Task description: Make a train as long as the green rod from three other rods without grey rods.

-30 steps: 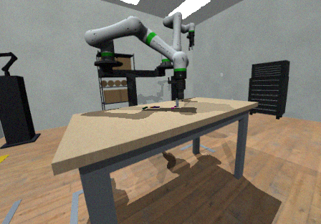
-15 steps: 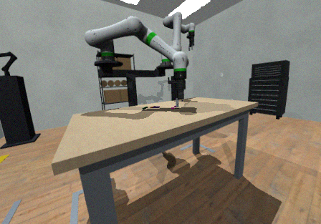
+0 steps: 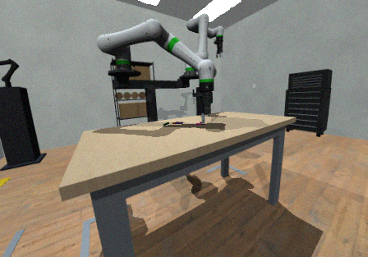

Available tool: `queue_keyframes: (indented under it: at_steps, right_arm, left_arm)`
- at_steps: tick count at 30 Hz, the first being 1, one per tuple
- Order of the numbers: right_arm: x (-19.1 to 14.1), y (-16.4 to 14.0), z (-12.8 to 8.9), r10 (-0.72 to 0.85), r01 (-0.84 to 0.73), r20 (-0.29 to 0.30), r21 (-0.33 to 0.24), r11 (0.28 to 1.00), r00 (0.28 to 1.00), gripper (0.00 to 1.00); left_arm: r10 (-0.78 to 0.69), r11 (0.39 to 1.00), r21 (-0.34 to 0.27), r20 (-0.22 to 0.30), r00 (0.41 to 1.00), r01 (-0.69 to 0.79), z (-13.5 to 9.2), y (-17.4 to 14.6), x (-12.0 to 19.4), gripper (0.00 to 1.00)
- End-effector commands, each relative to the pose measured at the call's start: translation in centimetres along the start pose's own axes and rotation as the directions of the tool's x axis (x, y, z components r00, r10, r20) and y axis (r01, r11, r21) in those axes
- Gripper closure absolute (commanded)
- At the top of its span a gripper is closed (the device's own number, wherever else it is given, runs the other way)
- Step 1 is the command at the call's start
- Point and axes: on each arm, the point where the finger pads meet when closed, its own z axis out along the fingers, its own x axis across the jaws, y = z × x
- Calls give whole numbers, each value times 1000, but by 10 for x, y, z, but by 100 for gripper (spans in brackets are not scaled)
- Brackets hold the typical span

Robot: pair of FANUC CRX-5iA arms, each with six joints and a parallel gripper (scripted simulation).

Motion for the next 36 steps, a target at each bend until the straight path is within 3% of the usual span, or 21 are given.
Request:
queue_keyframes:
  at_steps: [1,36]
  right_arm:
    - [0,1,1,0,0,1,-2,1000,1000,76]
    - [0,1,6,0,0,1,-2,1000,1000,76]
  left_arm:
    - [0,1000,-2,0,1000,0,-1,0,0,0]
    - [0,1000,-2,0,1000,0,-1,0,0,0]
